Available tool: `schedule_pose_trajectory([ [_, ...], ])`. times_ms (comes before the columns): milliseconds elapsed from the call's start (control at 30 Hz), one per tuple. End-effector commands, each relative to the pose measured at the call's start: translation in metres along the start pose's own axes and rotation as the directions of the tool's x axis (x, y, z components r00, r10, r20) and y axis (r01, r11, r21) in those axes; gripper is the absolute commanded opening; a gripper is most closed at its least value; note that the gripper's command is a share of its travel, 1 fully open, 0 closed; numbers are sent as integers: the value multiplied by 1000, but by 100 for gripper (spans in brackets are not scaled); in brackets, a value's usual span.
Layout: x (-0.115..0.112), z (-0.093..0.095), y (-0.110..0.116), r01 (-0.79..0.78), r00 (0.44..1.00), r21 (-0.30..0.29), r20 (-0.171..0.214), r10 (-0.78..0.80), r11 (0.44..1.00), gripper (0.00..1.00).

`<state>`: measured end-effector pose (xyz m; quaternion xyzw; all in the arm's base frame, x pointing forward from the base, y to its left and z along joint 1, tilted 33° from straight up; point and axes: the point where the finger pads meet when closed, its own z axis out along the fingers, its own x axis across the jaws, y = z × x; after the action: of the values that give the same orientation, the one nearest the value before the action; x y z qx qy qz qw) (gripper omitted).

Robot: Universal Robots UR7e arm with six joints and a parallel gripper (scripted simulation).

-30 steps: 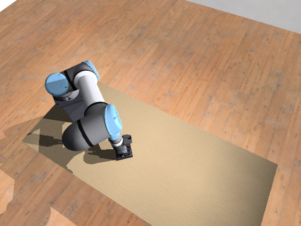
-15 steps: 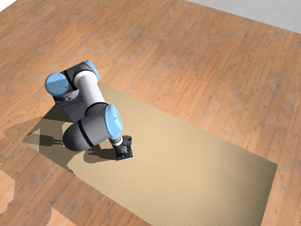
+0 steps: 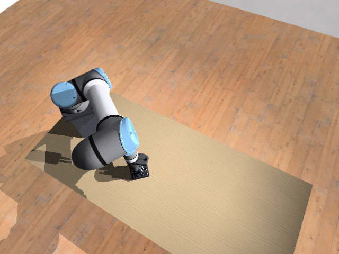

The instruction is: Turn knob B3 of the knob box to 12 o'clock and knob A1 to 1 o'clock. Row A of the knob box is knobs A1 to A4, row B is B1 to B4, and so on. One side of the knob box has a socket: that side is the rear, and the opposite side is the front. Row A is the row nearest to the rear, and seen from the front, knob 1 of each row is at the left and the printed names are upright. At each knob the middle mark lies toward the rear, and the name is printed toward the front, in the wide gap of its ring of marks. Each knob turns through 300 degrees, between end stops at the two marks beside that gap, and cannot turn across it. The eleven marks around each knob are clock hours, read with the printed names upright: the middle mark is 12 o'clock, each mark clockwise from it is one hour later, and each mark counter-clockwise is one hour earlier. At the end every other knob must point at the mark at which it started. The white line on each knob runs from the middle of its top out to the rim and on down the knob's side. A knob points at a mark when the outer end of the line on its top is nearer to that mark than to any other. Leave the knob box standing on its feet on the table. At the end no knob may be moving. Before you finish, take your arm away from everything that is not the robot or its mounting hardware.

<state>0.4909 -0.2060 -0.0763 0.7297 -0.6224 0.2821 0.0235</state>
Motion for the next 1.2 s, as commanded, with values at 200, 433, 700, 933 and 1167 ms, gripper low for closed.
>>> schedule_pose_trajectory([
  [200, 0, 0, 0, -227, 974, -1, -3, 227, 974, 30],
  [433, 0, 0, 0, -329, 944, 0, -3, 329, 944, 30],
  [700, 0, 0, 0, -482, 876, 0, -3, 482, 876, 30],
  [933, 0, 0, 0, -599, 801, 1, -3, 599, 801, 30],
  [1167, 0, 0, 0, -669, 743, 1, -3, 669, 743, 30],
])
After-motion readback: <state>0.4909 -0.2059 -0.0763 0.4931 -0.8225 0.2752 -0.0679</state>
